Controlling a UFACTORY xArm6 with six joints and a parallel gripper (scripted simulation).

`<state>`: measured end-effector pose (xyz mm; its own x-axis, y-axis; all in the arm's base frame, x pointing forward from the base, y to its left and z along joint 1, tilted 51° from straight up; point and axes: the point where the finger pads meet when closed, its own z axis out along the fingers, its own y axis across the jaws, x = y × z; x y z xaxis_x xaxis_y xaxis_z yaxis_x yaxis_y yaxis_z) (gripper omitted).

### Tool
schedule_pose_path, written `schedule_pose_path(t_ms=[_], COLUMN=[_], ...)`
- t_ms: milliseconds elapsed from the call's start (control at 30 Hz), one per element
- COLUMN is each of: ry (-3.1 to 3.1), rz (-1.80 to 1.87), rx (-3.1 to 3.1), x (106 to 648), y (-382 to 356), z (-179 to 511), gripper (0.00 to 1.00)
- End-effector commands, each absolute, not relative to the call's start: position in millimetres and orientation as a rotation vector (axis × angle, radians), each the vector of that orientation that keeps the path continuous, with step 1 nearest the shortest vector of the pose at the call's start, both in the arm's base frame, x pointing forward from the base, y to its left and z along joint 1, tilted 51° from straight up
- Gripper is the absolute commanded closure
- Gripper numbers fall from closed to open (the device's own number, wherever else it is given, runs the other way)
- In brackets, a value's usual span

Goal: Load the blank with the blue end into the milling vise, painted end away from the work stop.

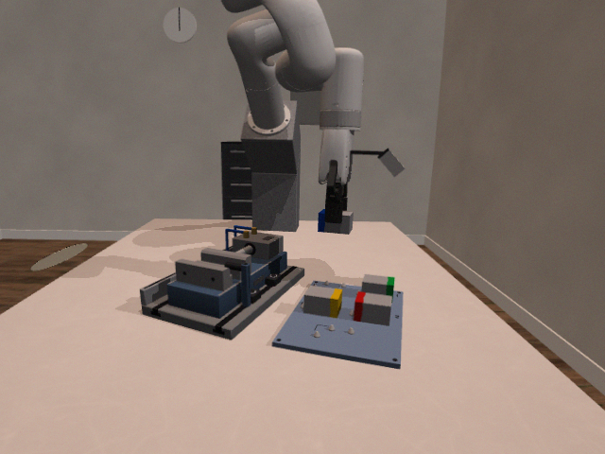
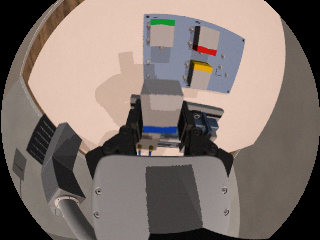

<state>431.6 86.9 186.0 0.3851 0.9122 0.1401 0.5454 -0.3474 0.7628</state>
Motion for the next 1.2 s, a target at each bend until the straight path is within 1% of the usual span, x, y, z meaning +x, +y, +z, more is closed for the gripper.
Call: schedule_pose_path(t_ms=[0,833,1167], ry=[1.247,1.136,1.136], rz=[0.759,0.814,0.814], rx=[2.021,2.109,2.109], x=[432.3,433.9,433.2], y=[87.2,86.8,38.6], z=[186.5,185.1,198.3], gripper=[1.0,1.0,1.0])
